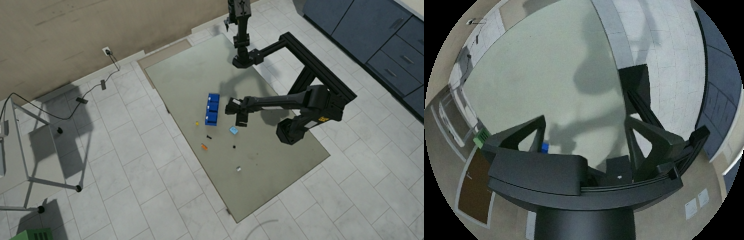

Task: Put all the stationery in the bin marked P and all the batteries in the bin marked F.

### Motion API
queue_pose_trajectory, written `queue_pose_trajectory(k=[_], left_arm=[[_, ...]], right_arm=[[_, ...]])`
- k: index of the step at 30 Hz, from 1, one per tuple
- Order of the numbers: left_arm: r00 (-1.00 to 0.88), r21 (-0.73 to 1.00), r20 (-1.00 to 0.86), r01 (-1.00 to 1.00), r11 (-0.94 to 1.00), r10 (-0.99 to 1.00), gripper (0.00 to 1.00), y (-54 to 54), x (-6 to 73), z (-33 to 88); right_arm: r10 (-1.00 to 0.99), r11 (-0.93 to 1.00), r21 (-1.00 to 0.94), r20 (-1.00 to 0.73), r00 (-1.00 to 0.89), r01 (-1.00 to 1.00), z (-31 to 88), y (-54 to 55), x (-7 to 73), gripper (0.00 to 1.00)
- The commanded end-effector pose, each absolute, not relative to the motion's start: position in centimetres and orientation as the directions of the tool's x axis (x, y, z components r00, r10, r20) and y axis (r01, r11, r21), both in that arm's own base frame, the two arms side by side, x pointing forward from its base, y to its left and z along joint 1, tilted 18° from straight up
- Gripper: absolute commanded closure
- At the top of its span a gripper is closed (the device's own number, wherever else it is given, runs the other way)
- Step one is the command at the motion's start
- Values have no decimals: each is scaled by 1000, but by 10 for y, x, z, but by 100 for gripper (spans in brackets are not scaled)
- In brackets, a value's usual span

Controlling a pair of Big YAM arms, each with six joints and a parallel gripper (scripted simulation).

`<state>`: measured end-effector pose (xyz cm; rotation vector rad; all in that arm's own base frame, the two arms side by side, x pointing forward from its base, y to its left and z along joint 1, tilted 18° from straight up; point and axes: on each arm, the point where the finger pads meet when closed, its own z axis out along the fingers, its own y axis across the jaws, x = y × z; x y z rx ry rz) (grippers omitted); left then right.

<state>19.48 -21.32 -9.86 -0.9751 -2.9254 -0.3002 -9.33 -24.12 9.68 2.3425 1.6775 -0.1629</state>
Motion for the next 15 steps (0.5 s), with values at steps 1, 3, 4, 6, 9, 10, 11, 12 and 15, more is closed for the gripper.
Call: queue_pose_trajectory(k=[1, 3, 4, 6, 9, 10, 11, 12, 15], left_arm=[[-884, 197, 63, 467, 862, 464, 0, -234, 197, -97], [-904, 206, 58, 427, 881, 424, 0, -237, 190, -99], [-913, 211, 54, 406, 889, 404, 0, -237, 190, -99], [-930, 220, 47, 366, 904, 365, 0, -240, 183, -101], [-953, 234, 35, 301, 925, 301, 0, -243, 175, -102], [-959, 237, 28, 279, 931, 281, 0, -242, 175, -102], [-965, 242, 26, 259, 935, 260, 0, -245, 168, -104], [-965, 242, 26, 259, 935, 260, 0, -245, 168, -104], [-982, 256, 7, 183, 949, 188, 0, -247, 161, -105]], right_arm=[[899, -318, 139, -269, 345, 938, 118, -257, -106, 0], [899, -318, 139, -269, 345, 938, 118, -257, -106, 0], [899, -318, 139, -269, 345, 938, 118, -257, -106, 0], [899, -318, 139, -269, 345, 938, 118, -257, -106, 0], [899, -318, 139, -269, 345, 938, 118, -257, -106, 0], [899, -318, 139, -269, 345, 938, 118, -257, -106, 0], [899, -318, 139, -269, 345, 938, 118, -257, -106, 0], [899, -318, 139, -269, 345, 938, 118, -257, -106, 0], [899, -318, 139, -269, 345, 938, 118, -257, -106, 0]])
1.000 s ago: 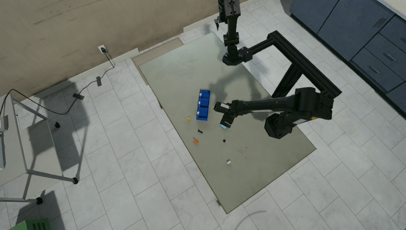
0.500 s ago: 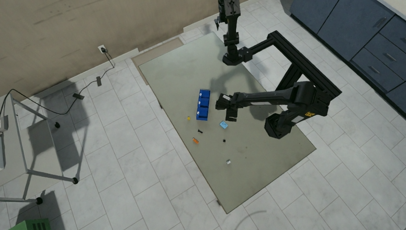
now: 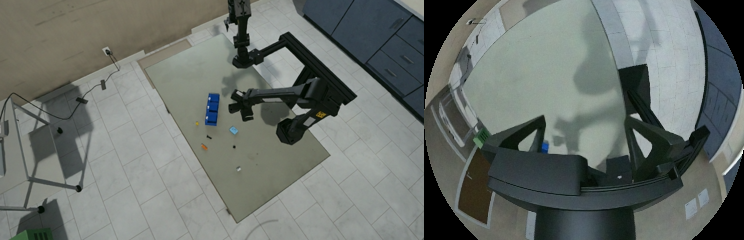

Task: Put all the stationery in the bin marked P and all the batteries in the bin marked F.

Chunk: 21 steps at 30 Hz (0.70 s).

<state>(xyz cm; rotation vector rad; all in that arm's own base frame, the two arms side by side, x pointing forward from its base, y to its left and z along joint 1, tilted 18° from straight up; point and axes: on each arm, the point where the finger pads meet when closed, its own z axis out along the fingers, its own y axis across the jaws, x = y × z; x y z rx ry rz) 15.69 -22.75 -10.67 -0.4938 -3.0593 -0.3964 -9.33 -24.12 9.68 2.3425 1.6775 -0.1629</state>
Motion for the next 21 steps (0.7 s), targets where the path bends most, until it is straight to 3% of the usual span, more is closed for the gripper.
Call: queue_pose_trajectory(k=[1, 11, 21], left_arm=[[-986, 259, -1, 160, 953, 166, 0, -247, 161, -105], [-998, 283, -58, -44, 958, -29, 0, -249, 146, -109], [-998, 271, -62, -38, 962, -22, 0, -250, 145, -105]], right_arm=[[899, -318, 139, -269, 345, 938, 118, -257, -106, 0], [899, -318, 139, -269, 345, 938, 118, -257, -106, 0], [899, -318, 139, -269, 345, 938, 118, -257, -106, 0]])
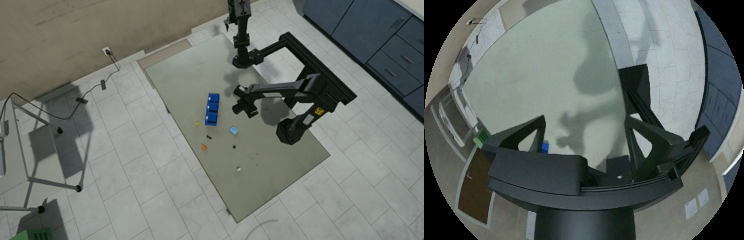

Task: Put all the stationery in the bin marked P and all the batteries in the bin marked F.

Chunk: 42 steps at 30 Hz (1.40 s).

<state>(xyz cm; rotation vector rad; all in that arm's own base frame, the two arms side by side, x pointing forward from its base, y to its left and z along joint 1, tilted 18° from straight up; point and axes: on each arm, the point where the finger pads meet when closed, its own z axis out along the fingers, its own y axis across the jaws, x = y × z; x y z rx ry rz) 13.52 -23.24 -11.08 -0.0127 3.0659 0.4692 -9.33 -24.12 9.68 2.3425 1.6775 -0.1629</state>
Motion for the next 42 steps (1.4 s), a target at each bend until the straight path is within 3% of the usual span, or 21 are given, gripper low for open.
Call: queue_pose_trajectory(k=[1, 24, 42], left_arm=[[-998, 270, -63, -39, 962, -23, 0, -250, 146, -104], [-998, 278, -54, -23, 960, -8, 0, -244, 143, -107], [-865, 269, 100, 499, 824, 492, 0, -330, 215, -197]], right_arm=[[899, -318, 139, -269, 345, 938, 118, -257, -106, 0], [899, -318, 139, -269, 345, 938, 118, -257, -106, 0], [899, -318, 139, -269, 345, 938, 118, -257, -106, 0]])
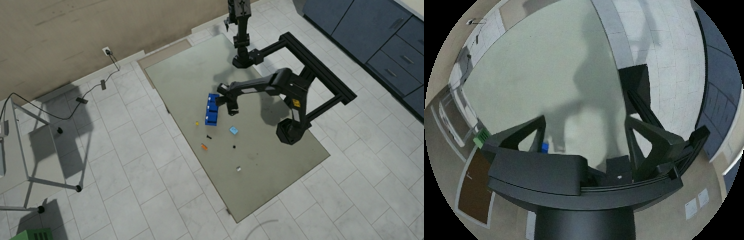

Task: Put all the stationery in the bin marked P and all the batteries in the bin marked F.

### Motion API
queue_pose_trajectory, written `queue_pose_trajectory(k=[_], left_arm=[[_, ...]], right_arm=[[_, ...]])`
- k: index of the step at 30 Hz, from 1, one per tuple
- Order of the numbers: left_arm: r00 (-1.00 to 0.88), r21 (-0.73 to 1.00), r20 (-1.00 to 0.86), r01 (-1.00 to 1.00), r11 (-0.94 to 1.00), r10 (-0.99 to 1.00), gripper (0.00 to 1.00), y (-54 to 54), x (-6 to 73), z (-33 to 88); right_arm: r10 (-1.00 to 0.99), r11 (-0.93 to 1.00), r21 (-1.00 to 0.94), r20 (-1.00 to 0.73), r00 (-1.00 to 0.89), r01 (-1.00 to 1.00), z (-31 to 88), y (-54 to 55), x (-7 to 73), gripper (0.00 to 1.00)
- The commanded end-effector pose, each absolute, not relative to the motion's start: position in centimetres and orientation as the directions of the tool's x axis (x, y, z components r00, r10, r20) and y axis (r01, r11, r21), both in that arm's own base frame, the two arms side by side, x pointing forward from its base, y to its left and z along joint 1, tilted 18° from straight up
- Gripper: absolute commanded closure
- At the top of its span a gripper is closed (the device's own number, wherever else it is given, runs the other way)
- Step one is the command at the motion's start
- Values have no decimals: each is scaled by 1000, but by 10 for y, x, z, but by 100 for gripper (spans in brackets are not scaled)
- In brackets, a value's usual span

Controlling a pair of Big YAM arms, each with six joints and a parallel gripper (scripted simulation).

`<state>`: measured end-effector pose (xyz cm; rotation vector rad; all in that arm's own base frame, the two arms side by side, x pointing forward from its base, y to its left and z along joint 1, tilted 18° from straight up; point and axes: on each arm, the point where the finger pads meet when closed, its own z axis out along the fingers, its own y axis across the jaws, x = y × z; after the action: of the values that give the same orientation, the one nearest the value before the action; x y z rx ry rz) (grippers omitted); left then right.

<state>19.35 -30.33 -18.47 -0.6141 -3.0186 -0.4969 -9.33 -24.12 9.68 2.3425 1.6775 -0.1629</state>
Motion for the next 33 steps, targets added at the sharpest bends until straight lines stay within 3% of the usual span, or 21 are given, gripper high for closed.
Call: queue_pose_trajectory(k=[1, 25, 33], left_arm=[[-851, 264, 105, 522, 811, 514, 0, -335, 219, -202], [-804, 258, 135, 593, 763, 579, 0, -427, 297, -305], [-799, 262, 142, 600, 756, 585, 0, -424, 286, -299]], right_arm=[[899, -318, 139, -269, 345, 938, 118, -257, -106, 0], [899, -318, 139, -269, 345, 938, 118, -257, -106, 0], [899, -318, 139, -269, 345, 938, 118, -257, -106, 0]])
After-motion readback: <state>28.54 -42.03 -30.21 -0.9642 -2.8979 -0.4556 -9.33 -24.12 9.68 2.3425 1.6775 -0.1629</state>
